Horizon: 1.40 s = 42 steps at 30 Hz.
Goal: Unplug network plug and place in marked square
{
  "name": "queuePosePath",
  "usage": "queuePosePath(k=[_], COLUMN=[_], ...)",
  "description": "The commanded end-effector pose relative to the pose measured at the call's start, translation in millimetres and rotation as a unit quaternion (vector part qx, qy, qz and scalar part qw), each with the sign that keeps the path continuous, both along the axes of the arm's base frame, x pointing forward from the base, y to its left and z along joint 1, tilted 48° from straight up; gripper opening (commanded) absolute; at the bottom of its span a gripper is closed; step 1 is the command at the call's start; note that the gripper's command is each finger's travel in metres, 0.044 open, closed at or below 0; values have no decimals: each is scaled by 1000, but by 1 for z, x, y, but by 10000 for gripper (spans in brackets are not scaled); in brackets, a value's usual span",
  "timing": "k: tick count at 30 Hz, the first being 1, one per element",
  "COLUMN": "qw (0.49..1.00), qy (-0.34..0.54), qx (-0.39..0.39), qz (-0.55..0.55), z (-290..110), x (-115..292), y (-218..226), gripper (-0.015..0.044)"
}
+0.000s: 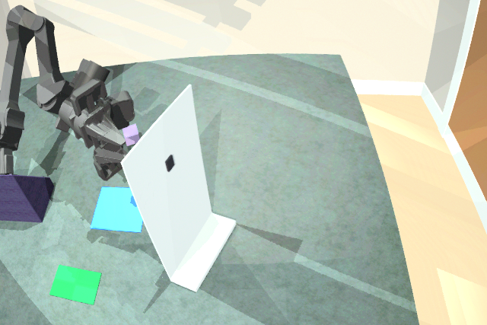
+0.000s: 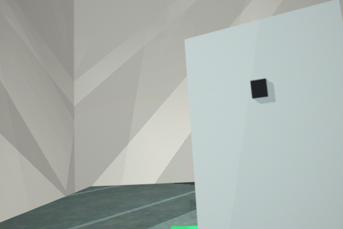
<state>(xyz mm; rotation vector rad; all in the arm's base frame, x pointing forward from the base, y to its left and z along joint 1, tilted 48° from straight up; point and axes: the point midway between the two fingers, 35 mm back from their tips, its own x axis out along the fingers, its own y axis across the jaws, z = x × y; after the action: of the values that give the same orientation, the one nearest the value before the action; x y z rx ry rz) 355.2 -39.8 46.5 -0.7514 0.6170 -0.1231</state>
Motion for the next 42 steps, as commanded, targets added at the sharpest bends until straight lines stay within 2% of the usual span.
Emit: queuePosePath(k=[1, 42], qw=[1000, 1000], qy=[-3, -5], qx=[0, -1], qz=[3, 3], z=[1, -17], x=[8, 59], y=[0, -8], gripper=[156, 156])
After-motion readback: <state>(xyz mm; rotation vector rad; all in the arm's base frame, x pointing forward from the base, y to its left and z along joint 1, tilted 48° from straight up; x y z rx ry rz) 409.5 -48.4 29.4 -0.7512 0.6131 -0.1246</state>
